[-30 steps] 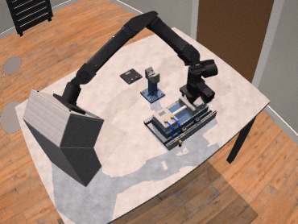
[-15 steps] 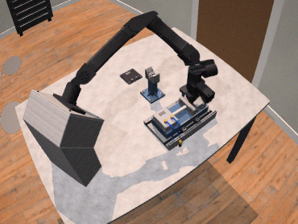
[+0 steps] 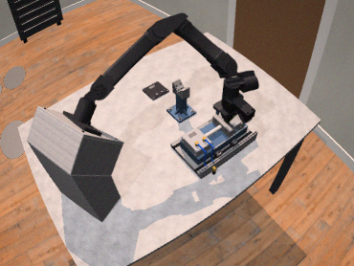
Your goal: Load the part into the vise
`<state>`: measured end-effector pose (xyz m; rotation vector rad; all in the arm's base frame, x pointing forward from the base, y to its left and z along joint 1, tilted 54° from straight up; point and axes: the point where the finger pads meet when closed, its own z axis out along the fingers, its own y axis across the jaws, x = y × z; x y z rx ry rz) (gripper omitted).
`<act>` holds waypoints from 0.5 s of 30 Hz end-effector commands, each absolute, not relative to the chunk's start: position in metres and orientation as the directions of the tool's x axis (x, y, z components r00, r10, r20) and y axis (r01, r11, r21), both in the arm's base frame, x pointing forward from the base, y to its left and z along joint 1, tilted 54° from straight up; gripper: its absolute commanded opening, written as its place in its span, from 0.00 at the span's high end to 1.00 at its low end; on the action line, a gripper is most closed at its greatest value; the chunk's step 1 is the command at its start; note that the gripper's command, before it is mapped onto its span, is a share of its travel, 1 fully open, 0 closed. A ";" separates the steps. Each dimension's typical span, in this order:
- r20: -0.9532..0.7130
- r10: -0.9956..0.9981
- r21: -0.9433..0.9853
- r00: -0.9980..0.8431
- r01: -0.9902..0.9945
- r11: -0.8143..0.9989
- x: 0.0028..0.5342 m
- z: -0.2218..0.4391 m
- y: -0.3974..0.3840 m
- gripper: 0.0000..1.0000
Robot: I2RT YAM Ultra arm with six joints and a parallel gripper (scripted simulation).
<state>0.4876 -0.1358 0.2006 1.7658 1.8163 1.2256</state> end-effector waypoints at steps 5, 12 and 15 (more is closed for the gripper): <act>0.317 0.936 0.750 -0.154 0.645 -0.148 0.483 0.204 -0.145 1.00; 0.317 0.936 0.748 -0.153 0.647 -0.147 0.484 0.201 -0.147 1.00; 0.317 0.936 0.746 -0.154 0.650 -0.146 0.486 0.198 -0.149 1.00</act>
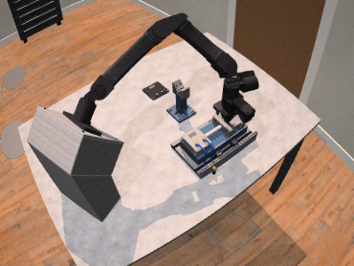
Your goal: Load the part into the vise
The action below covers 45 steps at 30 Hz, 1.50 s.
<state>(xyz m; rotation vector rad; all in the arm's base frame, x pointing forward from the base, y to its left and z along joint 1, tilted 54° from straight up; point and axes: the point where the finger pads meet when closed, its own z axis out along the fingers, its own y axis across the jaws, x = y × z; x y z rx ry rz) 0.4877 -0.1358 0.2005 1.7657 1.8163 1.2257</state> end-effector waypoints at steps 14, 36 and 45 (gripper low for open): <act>0.292 0.942 0.771 -0.165 0.623 -0.130 0.485 0.216 -0.149 1.00; 0.292 0.942 0.771 -0.165 0.623 -0.130 0.485 0.216 -0.149 1.00; 0.291 0.942 0.772 -0.166 0.622 -0.129 0.485 0.217 -0.149 1.00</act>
